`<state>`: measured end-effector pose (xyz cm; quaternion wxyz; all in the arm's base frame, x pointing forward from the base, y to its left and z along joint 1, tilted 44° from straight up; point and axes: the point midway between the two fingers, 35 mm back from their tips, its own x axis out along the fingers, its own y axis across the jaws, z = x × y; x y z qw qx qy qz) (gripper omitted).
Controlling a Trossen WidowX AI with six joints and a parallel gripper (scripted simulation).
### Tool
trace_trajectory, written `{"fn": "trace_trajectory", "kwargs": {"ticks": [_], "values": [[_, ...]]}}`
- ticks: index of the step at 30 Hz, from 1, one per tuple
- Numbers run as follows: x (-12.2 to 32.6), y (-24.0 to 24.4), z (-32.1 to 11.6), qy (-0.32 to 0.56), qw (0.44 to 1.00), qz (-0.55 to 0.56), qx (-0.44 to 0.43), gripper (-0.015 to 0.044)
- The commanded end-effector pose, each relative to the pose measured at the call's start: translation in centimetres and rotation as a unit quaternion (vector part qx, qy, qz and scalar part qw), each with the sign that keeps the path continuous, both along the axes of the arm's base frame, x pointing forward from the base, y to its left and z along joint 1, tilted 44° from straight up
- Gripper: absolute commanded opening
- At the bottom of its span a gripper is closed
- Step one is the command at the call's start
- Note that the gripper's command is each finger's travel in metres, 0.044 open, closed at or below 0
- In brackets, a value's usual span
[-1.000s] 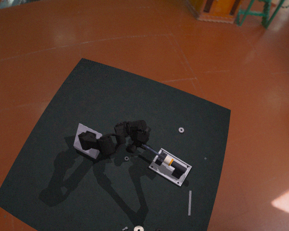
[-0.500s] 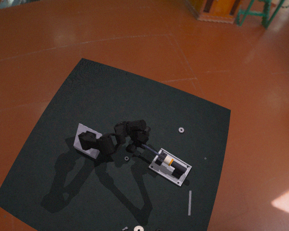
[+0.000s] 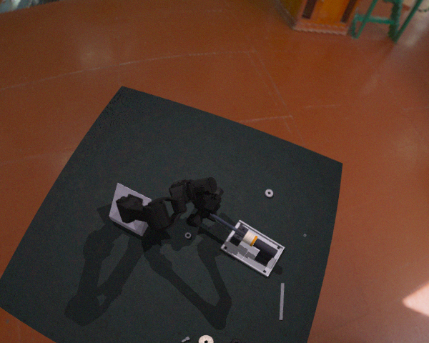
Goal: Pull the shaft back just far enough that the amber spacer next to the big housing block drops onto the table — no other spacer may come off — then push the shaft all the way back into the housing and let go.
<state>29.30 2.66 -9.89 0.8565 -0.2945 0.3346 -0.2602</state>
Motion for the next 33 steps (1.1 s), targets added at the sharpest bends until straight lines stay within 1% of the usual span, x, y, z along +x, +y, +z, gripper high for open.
{"fn": "trace_trajectory", "kwargs": {"ticks": [1,33], "values": [[-0.09,0.05,0.01,-0.002,1.000,-0.001,0.001,0.0000],[-0.31,0.07,-0.05,0.000,1.000,0.000,0.000,0.0000]]}}
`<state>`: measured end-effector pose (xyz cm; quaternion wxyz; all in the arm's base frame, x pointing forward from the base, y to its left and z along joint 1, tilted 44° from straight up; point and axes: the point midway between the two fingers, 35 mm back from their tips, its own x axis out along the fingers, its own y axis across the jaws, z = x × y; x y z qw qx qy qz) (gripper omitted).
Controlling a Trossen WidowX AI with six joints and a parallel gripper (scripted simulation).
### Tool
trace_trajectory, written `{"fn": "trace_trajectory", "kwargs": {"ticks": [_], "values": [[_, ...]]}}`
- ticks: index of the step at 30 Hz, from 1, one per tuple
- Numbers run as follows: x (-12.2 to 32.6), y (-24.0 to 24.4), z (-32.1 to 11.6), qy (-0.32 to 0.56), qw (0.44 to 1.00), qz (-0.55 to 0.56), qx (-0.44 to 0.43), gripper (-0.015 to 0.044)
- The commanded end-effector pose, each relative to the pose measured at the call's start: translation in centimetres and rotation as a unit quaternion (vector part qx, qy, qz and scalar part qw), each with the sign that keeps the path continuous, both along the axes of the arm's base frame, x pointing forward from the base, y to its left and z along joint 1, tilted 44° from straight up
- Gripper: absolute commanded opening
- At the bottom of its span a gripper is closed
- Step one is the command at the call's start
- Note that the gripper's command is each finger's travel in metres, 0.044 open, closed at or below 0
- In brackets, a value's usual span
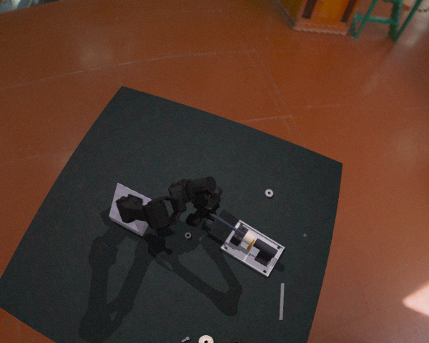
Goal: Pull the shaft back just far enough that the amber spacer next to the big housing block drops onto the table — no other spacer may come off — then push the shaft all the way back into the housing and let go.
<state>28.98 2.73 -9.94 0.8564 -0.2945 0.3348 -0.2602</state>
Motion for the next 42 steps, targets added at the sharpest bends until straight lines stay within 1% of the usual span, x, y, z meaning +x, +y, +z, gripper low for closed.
{"fn": "trace_trajectory", "kwargs": {"ticks": [1,42], "values": [[0.01,0.00,0.00,0.000,1.000,0.000,0.000,0.0000],[0.95,-0.20,0.14,-0.002,1.000,-0.001,0.000,0.0000]]}}
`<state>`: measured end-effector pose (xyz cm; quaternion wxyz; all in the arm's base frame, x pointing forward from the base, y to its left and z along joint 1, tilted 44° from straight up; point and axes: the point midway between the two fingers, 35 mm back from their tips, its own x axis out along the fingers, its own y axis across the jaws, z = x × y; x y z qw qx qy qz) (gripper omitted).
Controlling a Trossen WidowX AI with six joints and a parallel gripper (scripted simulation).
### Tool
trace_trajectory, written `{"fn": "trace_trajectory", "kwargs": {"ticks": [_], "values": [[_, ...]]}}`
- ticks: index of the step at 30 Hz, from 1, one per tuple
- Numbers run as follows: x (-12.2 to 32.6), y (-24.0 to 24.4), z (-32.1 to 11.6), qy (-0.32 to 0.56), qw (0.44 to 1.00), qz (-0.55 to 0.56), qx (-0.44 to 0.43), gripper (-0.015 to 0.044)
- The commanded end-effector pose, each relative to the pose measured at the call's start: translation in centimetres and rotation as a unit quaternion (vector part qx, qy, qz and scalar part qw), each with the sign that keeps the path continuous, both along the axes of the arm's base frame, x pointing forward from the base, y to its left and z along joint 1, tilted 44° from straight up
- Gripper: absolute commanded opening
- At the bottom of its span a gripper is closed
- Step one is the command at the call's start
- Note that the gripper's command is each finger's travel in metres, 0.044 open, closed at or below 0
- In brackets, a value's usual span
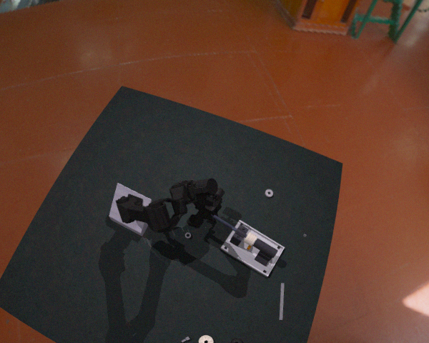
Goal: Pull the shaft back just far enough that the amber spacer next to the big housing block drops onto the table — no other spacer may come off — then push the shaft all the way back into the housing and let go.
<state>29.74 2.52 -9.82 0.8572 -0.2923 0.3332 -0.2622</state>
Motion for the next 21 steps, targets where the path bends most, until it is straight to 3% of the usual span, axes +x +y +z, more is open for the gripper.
{"fn": "trace_trajectory", "kwargs": {"ticks": [1,21], "values": [[0.22,0.00,0.03,0.000,1.000,0.001,-0.001,0.0000],[0.88,-0.16,0.13,0.000,1.000,0.001,-0.001,0.0000]]}}
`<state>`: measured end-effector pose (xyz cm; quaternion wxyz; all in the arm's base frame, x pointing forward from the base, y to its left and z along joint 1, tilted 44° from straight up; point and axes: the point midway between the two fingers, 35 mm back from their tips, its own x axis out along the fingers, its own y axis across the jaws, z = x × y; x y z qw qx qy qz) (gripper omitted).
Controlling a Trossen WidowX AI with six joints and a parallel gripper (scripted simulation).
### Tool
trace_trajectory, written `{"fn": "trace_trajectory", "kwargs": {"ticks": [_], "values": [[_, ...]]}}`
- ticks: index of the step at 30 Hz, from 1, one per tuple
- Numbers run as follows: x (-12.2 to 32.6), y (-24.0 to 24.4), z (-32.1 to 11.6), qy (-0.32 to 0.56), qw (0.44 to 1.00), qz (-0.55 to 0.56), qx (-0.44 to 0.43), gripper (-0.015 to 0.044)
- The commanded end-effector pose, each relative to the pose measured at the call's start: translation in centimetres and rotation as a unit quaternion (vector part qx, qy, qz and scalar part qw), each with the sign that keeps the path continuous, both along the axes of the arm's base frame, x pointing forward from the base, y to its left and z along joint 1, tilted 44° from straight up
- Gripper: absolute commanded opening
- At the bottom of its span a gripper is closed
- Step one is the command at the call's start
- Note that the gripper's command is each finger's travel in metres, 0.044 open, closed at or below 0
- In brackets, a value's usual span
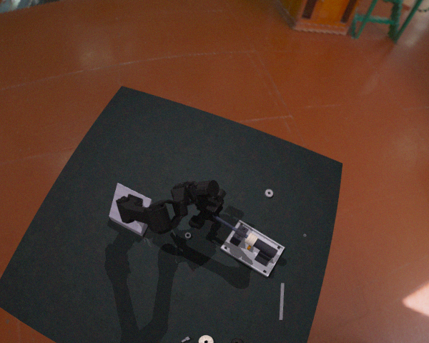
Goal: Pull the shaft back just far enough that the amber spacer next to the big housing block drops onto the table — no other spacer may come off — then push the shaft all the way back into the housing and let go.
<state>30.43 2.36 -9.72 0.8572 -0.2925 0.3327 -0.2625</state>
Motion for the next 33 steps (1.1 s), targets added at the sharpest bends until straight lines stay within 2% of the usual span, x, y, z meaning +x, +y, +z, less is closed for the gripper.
{"fn": "trace_trajectory", "kwargs": {"ticks": [1,33], "values": [[0.2,0.0,0.0,0.001,1.000,0.001,0.000,0.0000],[1.3,-0.3,0.2,0.000,1.000,0.001,-0.001,0.0000]]}}
